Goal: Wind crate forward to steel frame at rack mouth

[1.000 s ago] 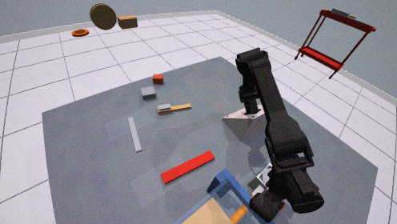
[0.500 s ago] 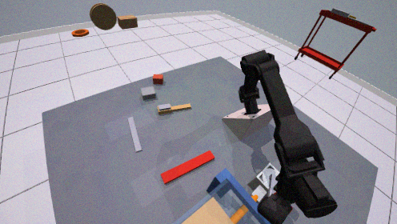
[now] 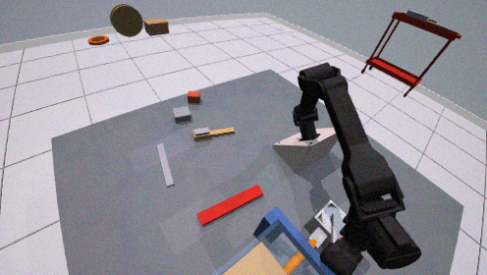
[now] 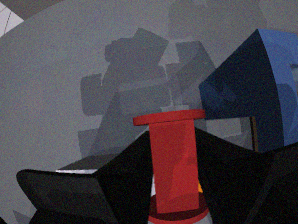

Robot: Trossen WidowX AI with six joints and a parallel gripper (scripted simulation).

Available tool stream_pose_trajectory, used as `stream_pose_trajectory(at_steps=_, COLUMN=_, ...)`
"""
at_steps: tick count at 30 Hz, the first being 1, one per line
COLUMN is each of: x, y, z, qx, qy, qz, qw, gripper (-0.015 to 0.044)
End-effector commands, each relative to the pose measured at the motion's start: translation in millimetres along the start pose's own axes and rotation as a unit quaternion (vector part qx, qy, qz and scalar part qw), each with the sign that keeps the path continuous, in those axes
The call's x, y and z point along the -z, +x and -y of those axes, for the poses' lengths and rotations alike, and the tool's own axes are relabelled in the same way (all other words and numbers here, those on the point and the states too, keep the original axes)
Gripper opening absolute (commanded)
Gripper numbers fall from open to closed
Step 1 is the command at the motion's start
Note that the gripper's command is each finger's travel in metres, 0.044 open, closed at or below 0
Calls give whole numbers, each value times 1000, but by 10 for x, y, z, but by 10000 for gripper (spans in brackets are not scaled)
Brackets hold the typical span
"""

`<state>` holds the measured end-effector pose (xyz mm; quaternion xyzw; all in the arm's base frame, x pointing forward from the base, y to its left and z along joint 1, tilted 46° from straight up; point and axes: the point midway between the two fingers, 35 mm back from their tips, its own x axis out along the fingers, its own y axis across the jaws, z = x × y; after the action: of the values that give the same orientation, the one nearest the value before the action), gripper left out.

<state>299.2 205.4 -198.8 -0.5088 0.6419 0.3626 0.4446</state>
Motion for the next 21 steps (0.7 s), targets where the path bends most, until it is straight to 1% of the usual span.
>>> stream_pose_trajectory(at_steps=1, x=-152, y=54, z=-180, qx=-10, qy=-10, qz=11, qw=1000, gripper=0)
stream_pose_trajectory(at_steps=21, x=-256, y=92, z=-363, qx=-11, qy=-10, qz=12, qw=1000, gripper=0)
